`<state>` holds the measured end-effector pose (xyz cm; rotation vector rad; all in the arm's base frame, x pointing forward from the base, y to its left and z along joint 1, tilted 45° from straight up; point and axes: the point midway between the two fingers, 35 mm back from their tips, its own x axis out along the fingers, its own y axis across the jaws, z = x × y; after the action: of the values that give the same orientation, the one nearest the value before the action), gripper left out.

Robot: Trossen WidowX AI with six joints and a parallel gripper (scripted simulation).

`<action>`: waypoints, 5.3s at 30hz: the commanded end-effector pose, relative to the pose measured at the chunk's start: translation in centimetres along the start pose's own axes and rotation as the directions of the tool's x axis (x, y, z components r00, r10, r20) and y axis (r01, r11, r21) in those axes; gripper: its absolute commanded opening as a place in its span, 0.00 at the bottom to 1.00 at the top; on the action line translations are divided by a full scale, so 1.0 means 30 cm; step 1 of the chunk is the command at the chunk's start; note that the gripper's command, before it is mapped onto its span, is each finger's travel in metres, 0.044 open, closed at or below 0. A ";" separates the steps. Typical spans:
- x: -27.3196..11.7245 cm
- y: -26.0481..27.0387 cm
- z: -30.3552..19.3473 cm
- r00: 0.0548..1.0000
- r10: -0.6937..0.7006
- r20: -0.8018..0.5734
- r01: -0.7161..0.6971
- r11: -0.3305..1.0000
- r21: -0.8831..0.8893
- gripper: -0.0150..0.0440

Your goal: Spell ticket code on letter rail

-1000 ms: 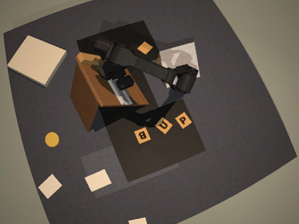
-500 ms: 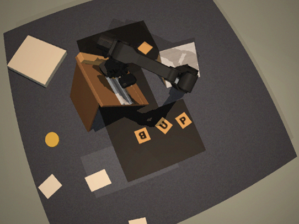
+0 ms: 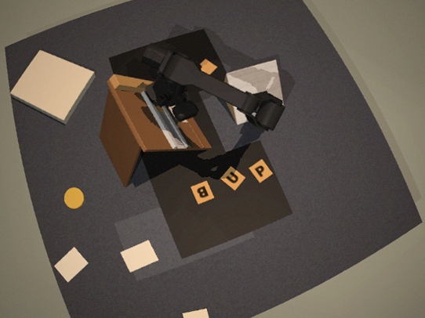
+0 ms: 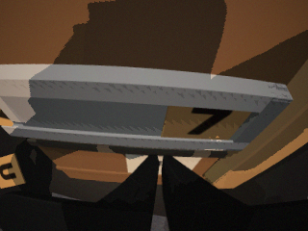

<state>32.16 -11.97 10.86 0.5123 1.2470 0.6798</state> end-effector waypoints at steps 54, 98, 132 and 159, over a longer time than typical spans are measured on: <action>-0.031 0.439 -0.271 0.947 -0.051 0.317 -0.316 0.032 0.948 0.83; 0.449 0.824 -0.423 0.979 0.015 -0.205 0.187 0.355 0.916 0.83; 0.509 0.825 -0.436 0.979 0.016 -0.205 0.186 0.355 0.916 0.74; 0.473 0.819 -0.438 0.979 0.016 -0.205 0.187 0.355 0.916 0.25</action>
<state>17.21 15.38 14.57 1.3604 1.7858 -0.2210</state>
